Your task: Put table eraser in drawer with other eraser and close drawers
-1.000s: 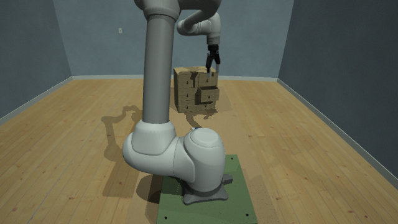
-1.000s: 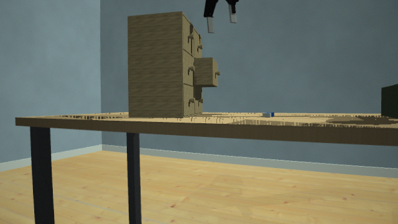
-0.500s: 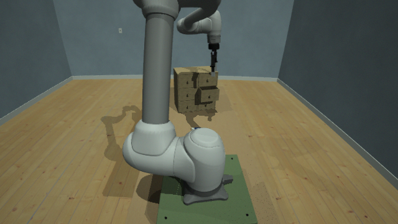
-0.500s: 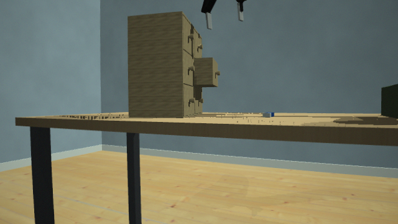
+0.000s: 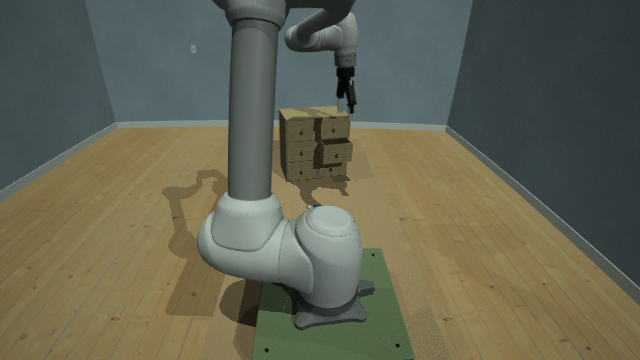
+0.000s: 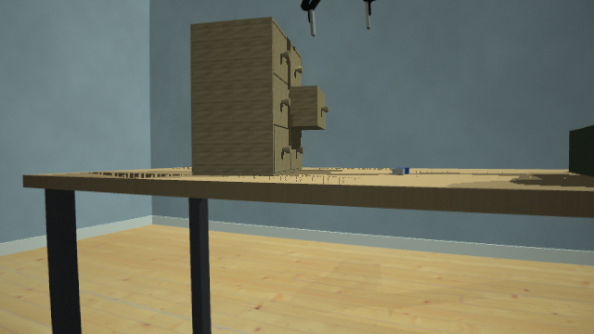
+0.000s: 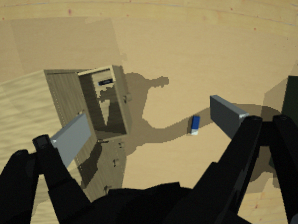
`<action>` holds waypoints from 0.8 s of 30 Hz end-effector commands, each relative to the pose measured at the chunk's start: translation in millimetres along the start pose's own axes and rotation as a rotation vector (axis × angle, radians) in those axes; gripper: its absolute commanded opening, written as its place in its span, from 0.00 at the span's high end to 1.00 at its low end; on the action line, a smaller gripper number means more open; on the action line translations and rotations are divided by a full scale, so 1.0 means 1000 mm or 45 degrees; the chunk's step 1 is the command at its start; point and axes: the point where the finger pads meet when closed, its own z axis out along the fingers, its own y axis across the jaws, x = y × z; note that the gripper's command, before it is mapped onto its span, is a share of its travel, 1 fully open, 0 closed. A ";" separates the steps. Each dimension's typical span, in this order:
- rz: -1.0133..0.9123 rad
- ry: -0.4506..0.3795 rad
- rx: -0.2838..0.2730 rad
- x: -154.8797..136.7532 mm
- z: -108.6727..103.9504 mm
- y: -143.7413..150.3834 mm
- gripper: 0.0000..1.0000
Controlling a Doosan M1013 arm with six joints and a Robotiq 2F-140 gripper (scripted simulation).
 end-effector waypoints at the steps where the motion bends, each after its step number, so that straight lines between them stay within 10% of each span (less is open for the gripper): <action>1: -0.152 -0.008 0.011 0.000 -0.004 0.004 0.00; 24: -0.950 -0.012 0.052 0.003 -0.024 0.026 0.00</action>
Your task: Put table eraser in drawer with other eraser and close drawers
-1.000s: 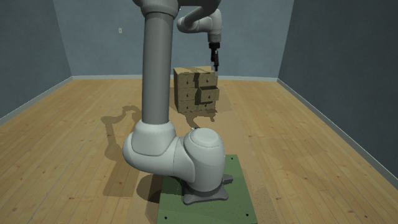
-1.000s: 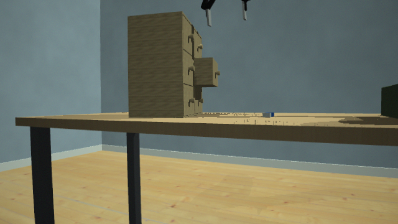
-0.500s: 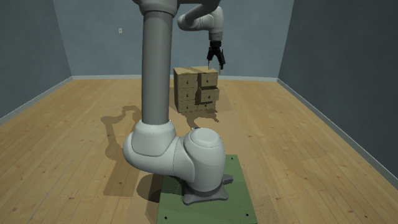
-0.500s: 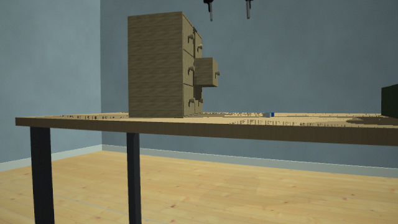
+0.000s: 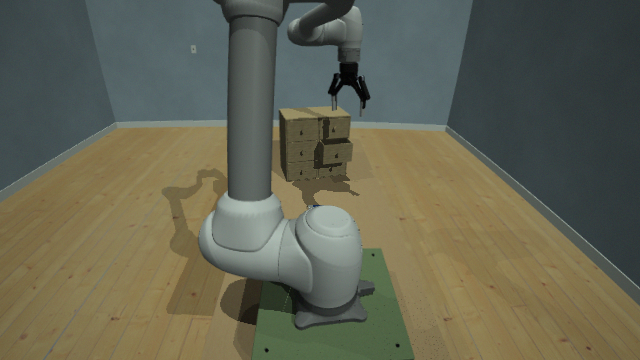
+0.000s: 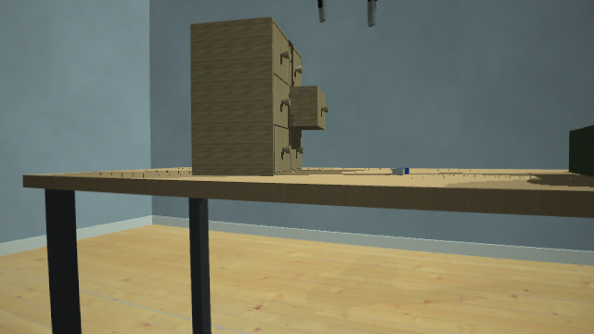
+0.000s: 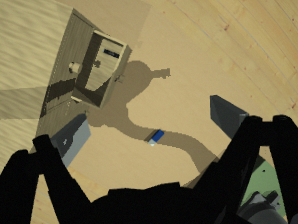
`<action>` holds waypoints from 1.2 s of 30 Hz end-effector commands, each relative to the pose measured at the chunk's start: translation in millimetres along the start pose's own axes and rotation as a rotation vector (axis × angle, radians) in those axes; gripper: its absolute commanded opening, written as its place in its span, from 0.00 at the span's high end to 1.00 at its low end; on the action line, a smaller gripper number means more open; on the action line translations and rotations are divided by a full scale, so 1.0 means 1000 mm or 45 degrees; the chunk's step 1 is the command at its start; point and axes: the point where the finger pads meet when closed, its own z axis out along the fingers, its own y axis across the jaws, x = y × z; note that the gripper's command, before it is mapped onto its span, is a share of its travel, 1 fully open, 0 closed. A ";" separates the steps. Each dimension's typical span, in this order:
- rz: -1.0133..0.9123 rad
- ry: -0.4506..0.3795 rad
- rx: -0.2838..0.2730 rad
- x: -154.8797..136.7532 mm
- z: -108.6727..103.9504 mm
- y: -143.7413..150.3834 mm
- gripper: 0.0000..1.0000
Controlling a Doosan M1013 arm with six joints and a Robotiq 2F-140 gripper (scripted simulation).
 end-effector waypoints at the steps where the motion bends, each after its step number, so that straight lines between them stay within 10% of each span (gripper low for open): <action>1: -0.181 -0.005 0.014 -0.002 -0.005 0.004 0.00; 36: -1.020 -0.007 0.056 -0.014 -0.026 0.024 0.00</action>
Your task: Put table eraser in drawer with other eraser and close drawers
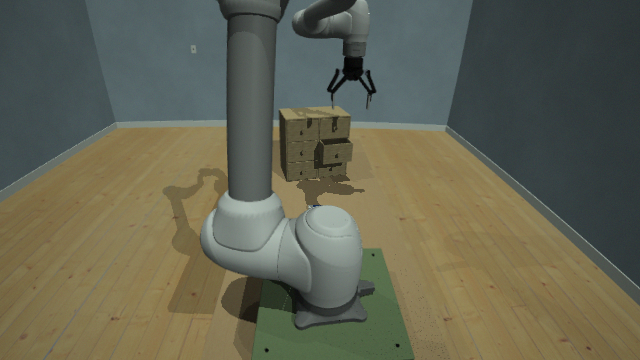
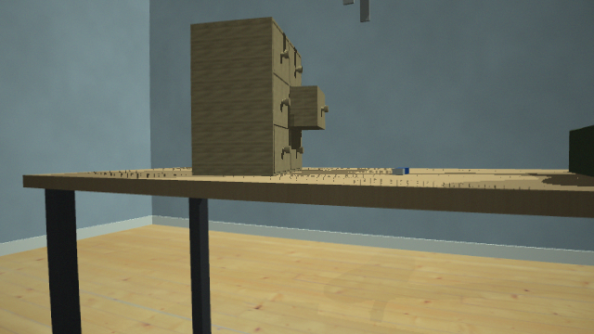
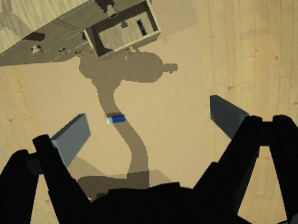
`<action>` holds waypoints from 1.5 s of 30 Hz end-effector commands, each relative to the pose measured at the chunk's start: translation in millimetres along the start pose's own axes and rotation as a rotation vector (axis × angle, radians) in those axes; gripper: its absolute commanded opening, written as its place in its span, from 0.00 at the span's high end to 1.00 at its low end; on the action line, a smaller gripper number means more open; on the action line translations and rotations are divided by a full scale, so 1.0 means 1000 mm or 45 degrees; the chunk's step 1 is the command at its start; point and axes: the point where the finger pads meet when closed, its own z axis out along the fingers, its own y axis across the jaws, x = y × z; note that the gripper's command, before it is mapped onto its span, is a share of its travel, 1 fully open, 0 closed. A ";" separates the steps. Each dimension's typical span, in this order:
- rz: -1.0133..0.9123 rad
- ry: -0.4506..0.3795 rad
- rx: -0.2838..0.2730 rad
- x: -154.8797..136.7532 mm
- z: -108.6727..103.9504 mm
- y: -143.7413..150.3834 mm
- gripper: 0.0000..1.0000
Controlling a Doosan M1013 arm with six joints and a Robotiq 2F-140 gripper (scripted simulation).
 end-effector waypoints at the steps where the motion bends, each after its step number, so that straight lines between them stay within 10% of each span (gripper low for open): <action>1: -0.086 0.000 0.006 -0.002 -0.002 0.001 0.00; 45: -0.324 -0.001 0.018 -0.008 -0.009 0.002 0.00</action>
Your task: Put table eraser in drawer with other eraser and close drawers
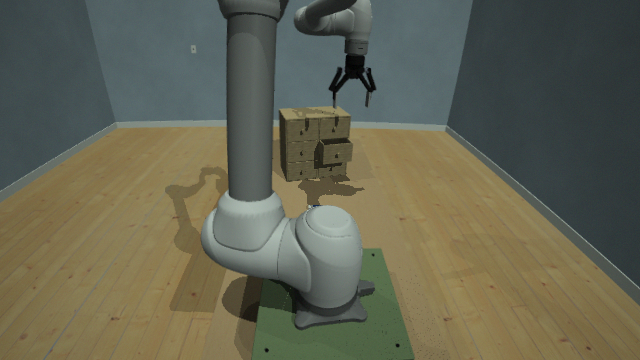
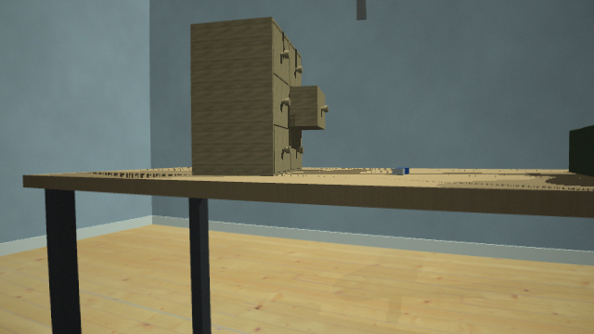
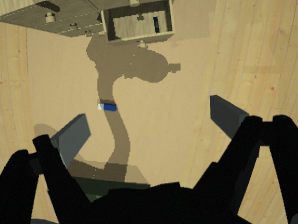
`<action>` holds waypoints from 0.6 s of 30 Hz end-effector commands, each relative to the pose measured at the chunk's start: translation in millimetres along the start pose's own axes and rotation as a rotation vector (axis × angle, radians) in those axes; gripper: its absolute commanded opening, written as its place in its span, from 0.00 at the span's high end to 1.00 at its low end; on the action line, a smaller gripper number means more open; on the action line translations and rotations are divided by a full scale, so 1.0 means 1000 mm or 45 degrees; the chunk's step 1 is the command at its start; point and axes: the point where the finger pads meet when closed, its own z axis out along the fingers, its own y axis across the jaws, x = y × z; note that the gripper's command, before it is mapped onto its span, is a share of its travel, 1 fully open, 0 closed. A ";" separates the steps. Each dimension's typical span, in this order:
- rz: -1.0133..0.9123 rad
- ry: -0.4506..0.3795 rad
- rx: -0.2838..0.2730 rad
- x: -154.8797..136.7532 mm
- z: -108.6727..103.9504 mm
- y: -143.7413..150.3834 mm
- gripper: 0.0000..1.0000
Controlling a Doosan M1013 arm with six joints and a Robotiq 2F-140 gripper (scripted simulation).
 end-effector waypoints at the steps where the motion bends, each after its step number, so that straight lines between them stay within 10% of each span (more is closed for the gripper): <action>1: 0.000 0.000 0.000 0.000 0.000 0.000 0.00; 6: 0.000 0.000 0.000 -0.001 0.001 0.000 0.00; 18: 0.000 0.000 0.000 -0.099 0.095 0.005 0.00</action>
